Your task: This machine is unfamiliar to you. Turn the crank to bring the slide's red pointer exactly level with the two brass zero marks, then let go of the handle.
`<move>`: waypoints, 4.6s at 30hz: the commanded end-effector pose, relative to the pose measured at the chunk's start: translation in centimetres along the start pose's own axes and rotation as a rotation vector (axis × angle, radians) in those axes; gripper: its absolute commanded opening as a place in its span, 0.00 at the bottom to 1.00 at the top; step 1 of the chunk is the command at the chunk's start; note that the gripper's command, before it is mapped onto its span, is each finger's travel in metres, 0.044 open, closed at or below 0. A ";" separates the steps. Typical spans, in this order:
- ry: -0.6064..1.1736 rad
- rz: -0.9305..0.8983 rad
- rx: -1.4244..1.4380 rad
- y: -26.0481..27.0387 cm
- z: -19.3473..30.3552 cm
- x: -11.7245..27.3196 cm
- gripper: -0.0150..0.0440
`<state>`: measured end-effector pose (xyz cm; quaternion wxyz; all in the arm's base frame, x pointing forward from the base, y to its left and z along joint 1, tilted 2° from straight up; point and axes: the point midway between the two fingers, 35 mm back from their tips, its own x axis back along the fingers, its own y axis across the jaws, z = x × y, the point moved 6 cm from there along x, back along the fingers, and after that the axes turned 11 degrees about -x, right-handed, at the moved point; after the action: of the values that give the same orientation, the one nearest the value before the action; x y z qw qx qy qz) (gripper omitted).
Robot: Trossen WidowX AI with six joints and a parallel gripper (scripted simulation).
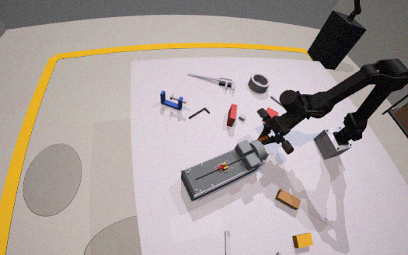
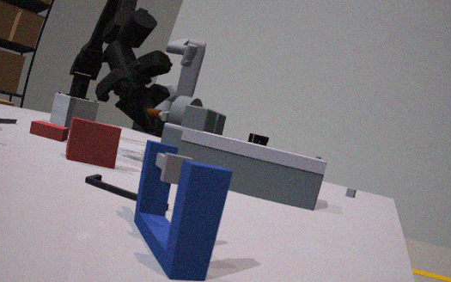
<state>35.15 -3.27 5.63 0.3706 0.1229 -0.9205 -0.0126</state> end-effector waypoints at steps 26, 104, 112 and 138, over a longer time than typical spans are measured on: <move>-0.011 -0.003 0.003 2.6 -2.0 2.6 0.25; 0.048 0.087 -0.169 8.1 -18.3 1.9 1.00; 0.049 0.087 -0.170 7.6 -15.3 -1.5 1.00; 0.049 0.084 -0.167 7.9 -17.0 0.2 1.00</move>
<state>44.91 5.49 16.70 0.4080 0.0539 -0.9087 -0.0695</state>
